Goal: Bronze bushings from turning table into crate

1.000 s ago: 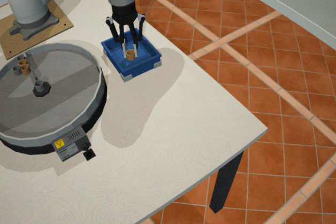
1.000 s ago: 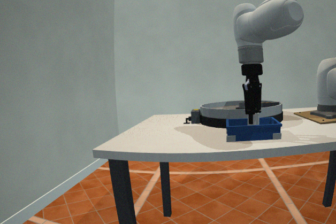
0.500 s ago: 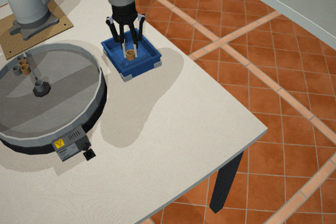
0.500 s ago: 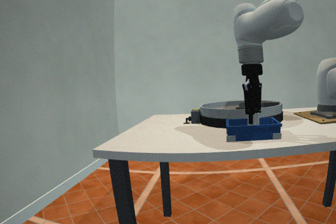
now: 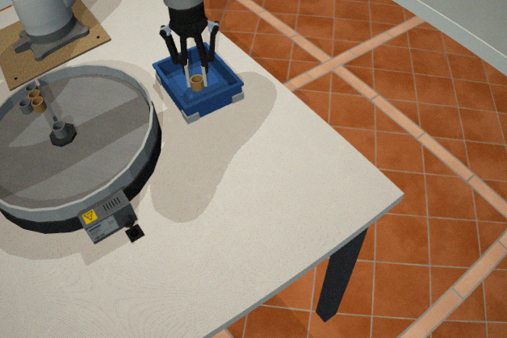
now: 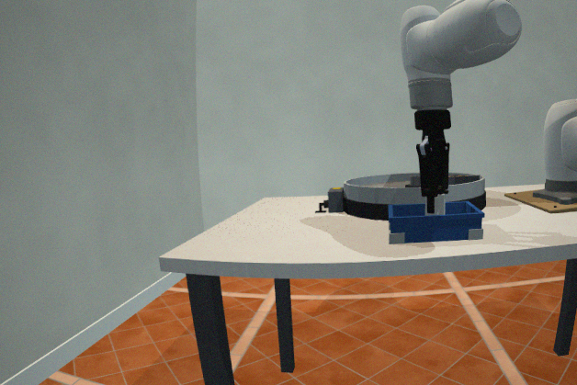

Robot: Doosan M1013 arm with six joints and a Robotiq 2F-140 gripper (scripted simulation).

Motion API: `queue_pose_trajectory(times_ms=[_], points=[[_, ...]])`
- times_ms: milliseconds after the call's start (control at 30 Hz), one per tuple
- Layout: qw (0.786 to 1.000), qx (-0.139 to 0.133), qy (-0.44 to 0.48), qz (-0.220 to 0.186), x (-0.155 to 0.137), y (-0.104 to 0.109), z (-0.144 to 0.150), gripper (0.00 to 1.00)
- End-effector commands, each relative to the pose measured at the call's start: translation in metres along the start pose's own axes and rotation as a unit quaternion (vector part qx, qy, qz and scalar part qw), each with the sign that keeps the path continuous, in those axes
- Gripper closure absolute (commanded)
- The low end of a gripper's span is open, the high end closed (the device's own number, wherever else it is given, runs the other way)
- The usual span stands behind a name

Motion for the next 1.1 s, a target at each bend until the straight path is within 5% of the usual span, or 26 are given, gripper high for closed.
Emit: queue_pose_trajectory(times_ms=[0, 167, 200, 1067], points=[[1.0, 0.0, 0.0, 0.0, 0.0, 0.0001, 0.0, 1.0], [1.0, 0.0, 0.0, 0.0, 0.0, 0.0001, 0.0, 1.0], [1.0, 0.0, 0.0, 0.0, 0.0, 0.0001, 0.0, 0.76], [1.0, 0.0, 0.0, 0.0, 0.0, 0.0001, 0.0, 0.76]])
Point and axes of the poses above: the point where the finger pads meet when closed, its own y axis back along the fingers, its own z axis across the jaws, x = y × z, the point moved 6 cm from there along y, back along the fingers, and after that the axes turned 6 degrees about -y, right-handed, at the moved point
